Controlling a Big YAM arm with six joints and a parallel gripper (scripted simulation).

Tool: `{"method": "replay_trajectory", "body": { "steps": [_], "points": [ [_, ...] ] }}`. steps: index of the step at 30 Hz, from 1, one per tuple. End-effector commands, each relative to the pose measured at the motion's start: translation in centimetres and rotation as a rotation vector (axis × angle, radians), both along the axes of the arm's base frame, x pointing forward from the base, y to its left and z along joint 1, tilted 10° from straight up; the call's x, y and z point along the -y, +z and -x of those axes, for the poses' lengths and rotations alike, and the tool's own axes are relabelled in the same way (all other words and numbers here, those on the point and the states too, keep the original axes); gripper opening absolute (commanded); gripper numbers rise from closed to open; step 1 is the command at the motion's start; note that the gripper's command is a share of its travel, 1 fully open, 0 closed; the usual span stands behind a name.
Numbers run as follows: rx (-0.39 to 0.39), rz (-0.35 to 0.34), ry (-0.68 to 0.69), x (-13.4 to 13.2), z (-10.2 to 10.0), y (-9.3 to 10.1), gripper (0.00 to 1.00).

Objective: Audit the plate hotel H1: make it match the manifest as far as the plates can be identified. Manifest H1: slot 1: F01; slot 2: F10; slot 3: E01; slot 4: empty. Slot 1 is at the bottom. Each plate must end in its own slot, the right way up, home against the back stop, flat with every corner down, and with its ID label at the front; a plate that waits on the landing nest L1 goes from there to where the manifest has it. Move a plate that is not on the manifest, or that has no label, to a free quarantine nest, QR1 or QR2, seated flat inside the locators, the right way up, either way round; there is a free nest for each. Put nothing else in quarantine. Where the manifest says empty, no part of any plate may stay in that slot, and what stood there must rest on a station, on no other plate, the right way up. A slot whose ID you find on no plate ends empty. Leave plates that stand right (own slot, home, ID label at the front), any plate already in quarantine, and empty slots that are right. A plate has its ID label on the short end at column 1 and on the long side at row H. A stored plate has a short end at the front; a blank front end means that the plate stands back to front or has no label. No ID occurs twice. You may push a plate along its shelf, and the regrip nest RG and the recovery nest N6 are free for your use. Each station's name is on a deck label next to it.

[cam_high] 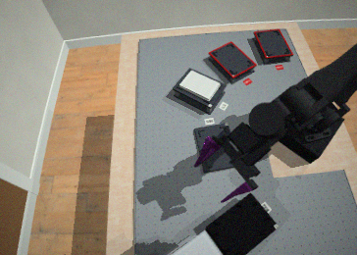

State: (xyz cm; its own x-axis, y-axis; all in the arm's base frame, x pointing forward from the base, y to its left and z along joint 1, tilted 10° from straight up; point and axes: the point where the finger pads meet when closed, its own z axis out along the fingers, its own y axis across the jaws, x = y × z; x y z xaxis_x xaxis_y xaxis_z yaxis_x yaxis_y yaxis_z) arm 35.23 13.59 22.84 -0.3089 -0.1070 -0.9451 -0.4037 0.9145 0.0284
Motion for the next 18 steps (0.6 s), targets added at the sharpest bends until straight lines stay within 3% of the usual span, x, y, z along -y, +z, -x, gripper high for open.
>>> {"method": "replay_trajectory", "body": {
  "steps": [1, 18],
  "points": [
    [-0.004, -0.02, 0.01, -0.9, 1.0, 0.3, 1.0],
    [-0.007, -0.024, 0.01, -4.0, 4.9, 0.0, 1.0]
  ]
}}
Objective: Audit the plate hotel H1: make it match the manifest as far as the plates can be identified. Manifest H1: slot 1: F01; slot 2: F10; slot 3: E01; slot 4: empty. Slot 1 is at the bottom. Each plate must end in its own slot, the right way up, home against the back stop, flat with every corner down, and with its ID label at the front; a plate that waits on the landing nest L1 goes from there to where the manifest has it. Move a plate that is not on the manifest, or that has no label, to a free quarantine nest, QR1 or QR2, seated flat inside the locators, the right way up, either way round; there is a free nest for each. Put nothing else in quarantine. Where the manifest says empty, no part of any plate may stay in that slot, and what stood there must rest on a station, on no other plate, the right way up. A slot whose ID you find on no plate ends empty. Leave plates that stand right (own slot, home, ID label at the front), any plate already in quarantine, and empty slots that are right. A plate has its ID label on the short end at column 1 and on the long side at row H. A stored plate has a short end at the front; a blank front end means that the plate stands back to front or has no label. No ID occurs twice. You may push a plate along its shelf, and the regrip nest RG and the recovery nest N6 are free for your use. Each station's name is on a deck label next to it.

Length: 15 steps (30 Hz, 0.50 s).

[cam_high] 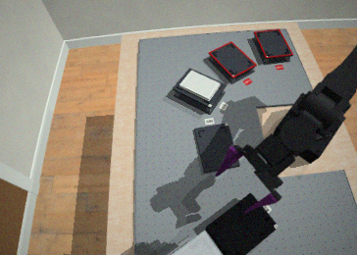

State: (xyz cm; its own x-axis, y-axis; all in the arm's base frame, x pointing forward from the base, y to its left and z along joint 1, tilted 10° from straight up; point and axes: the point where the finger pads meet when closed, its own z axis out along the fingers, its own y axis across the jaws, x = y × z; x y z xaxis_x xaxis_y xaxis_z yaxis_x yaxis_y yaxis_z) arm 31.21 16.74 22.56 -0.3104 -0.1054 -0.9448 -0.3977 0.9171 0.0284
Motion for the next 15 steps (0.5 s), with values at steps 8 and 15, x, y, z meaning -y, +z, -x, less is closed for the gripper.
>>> {"method": "replay_trajectory", "body": {
  "steps": [8, 15],
  "points": [
    [-0.007, -0.026, 0.017, -2.4, 3.0, 0.1, 1.0],
    [-0.017, -0.017, 0.017, -3.5, 4.2, -0.4, 1.0]
  ]
}}
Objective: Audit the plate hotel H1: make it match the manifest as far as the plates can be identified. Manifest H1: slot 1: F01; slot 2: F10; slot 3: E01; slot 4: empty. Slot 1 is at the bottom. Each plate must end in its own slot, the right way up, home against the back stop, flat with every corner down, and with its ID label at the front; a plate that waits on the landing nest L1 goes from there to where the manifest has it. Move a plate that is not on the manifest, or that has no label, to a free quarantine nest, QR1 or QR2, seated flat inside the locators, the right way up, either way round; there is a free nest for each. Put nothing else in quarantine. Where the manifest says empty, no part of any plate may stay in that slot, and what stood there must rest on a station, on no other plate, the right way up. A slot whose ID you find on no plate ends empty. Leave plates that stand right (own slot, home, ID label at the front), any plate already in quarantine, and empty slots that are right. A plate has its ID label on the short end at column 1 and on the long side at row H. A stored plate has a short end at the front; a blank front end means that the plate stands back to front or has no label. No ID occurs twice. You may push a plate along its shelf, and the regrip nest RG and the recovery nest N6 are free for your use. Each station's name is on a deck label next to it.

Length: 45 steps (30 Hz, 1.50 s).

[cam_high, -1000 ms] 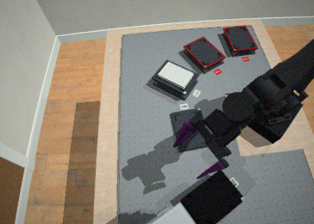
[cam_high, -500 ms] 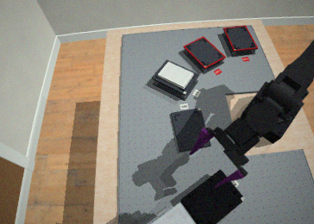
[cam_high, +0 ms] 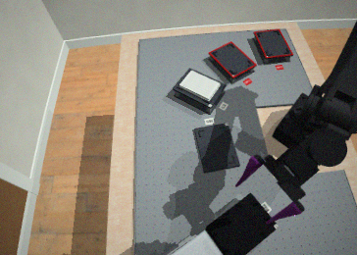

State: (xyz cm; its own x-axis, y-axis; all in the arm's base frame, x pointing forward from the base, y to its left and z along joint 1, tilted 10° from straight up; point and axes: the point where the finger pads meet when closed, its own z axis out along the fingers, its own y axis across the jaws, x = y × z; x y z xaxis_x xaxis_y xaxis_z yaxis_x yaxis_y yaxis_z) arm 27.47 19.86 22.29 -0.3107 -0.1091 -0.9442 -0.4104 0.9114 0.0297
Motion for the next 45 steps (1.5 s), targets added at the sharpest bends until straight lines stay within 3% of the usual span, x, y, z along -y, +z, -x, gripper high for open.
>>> {"method": "replay_trajectory", "body": {
  "steps": [1, 10, 11, 31, 35, 36, 37, 45],
  "points": [
    [-0.013, -0.019, 0.003, -0.6, 0.8, 0.0, 1.0],
    [-0.019, -0.011, 0.002, -2.3, 2.8, -0.4, 1.0],
    [0.026, -0.08, 0.003, -2.8, 2.4, 4.2, 1.0],
    [0.027, -0.084, 0.004, -1.6, 3.7, 10.3, 1.0],
    [0.02, -0.072, 0.005, -1.8, 3.6, 10.4, 1.0],
    [0.001, -0.042, 0.005, -1.6, 3.7, 8.3, 1.0],
    [-0.002, -0.037, 0.005, -1.6, 3.7, 7.9, 1.0],
    [0.016, -0.051, -0.002, -1.5, 3.4, 8.8, 1.0]
  ]
}}
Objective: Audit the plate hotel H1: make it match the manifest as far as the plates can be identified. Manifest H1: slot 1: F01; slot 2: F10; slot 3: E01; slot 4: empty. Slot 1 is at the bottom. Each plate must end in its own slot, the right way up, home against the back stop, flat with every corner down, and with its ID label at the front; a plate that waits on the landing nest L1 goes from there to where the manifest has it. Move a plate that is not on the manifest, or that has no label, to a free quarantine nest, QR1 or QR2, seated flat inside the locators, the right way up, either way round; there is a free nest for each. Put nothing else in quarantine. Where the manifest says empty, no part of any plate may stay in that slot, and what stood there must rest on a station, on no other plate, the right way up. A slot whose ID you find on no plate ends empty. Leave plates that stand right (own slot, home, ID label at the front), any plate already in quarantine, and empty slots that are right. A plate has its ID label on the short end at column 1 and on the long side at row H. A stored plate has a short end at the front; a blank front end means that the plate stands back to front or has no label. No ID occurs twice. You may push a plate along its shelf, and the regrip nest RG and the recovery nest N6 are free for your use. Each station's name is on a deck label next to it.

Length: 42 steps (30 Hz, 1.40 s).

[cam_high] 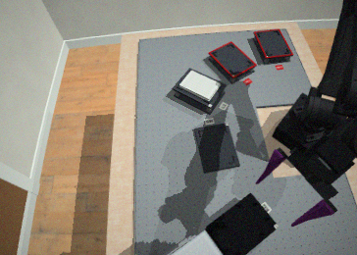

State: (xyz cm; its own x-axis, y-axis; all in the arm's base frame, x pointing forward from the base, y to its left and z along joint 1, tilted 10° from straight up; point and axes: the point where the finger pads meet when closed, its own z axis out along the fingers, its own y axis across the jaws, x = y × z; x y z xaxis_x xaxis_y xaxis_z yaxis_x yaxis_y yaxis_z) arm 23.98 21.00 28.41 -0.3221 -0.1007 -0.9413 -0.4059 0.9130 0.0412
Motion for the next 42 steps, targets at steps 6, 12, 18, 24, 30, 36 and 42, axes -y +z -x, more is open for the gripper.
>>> {"method": "replay_trajectory", "body": {
  "steps": [6, 12, 18, 24, 30, 36, 42],
  "points": [
    [0.027, -0.044, 0.002, -0.3, -0.1, 2.7, 1.0],
    [0.027, -0.044, 0.002, -0.3, -0.1, 2.7, 1.0],
    [0.011, -0.022, 0.006, -0.6, -0.2, -0.6, 1.0],
    [0.014, -0.015, -0.004, -0.4, -0.7, -1.9, 1.0],
    [0.016, -0.011, -0.003, -0.7, -1.0, -3.9, 1.0],
    [0.053, -0.064, -0.002, -1.6, -2.0, -0.4, 1.0],
    [0.054, -0.063, -0.002, -1.8, -2.5, -0.2, 1.0]
  ]
}}
